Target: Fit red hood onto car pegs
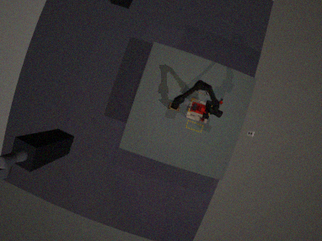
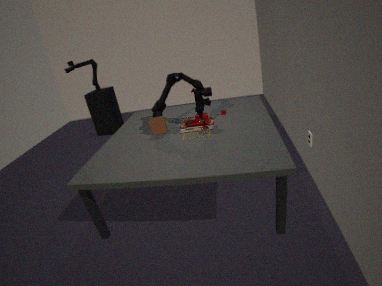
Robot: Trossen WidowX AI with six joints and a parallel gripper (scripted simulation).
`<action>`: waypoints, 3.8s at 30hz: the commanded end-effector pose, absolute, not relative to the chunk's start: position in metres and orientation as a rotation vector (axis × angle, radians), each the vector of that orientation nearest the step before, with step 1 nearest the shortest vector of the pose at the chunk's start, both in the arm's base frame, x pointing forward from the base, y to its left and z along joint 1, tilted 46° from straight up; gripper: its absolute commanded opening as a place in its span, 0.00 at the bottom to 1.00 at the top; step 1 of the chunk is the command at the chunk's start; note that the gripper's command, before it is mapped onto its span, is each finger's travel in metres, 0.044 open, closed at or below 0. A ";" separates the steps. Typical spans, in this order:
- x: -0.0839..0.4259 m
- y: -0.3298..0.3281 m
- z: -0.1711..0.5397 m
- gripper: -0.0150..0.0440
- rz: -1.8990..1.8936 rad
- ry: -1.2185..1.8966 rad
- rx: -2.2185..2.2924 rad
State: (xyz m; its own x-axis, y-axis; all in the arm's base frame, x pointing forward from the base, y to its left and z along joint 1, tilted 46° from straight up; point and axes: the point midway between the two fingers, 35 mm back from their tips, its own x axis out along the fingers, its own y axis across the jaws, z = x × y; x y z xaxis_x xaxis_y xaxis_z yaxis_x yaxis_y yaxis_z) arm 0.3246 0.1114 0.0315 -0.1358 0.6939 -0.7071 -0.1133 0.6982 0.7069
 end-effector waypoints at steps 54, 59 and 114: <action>0.322 0.122 0.024 0.25 0.744 1.562 0.498; 0.323 0.122 0.024 0.25 0.744 1.562 0.498; 0.323 0.119 0.025 0.25 0.743 1.555 0.504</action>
State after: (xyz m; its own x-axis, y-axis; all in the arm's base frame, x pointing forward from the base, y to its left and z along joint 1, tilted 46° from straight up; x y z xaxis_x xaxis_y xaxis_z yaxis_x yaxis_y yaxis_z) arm 0.3237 0.1181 0.0266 -0.1256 0.6982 -0.7048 -0.1132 0.6957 0.7094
